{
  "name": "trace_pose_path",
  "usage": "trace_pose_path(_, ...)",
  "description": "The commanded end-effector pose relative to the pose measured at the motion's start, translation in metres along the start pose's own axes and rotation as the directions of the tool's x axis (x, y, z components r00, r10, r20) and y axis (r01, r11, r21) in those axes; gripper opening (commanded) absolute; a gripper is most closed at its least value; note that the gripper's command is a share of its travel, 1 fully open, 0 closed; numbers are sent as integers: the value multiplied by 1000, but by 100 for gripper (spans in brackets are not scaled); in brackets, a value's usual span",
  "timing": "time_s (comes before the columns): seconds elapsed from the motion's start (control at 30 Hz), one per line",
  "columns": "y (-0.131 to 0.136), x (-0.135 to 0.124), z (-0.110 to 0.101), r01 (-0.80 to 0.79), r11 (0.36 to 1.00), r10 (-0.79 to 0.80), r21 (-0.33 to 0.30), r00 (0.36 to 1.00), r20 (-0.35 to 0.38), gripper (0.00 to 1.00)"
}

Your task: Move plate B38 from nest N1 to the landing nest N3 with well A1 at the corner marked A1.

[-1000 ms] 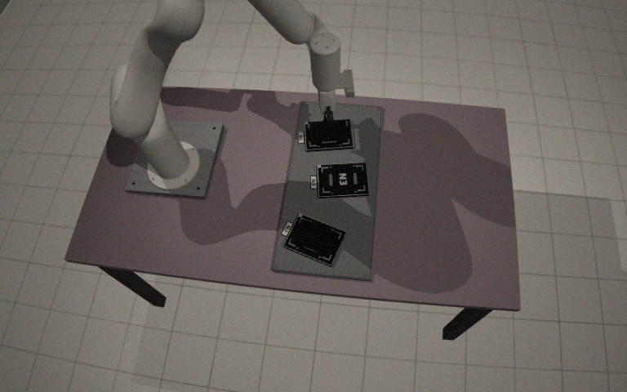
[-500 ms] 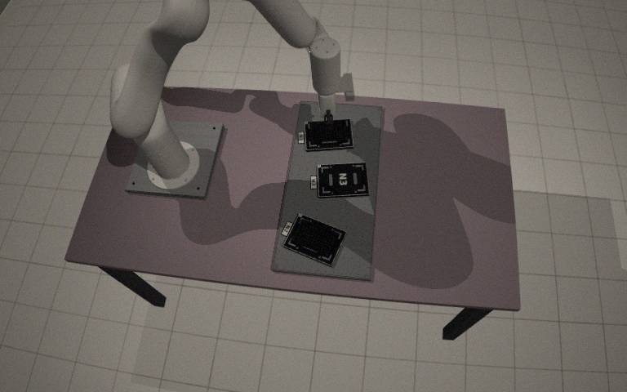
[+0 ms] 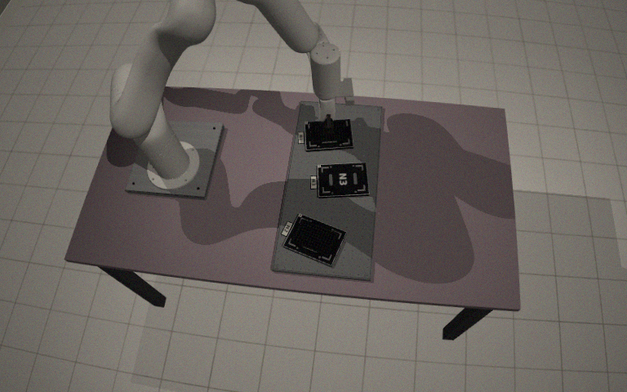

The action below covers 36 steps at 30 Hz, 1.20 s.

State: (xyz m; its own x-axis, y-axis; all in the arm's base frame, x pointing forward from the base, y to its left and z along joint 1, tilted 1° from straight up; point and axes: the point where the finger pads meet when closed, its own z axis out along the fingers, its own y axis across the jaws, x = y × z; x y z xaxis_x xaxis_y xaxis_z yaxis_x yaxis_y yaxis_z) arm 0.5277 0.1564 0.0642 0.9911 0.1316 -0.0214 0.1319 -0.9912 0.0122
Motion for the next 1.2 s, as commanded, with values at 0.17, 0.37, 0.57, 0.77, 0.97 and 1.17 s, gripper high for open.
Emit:
trace_pose_path(0.17,0,1,14,0,1000,0,0,1000,-2,100)
trace_pose_path(0.37,0,1,20,0,1000,0,0,1000,-2,100)
trace_pose_path(0.57,0,1,30,0,1000,0,0,1000,-2,100)
trace_pose_path(0.77,0,1,40,0,1000,0,0,1000,-2,100)
trace_pose_path(0.97,0,1,42,0,1000,0,0,1000,-2,100)
trace_pose_path(1.17,0,1,42,0,1000,0,0,1000,-2,100)
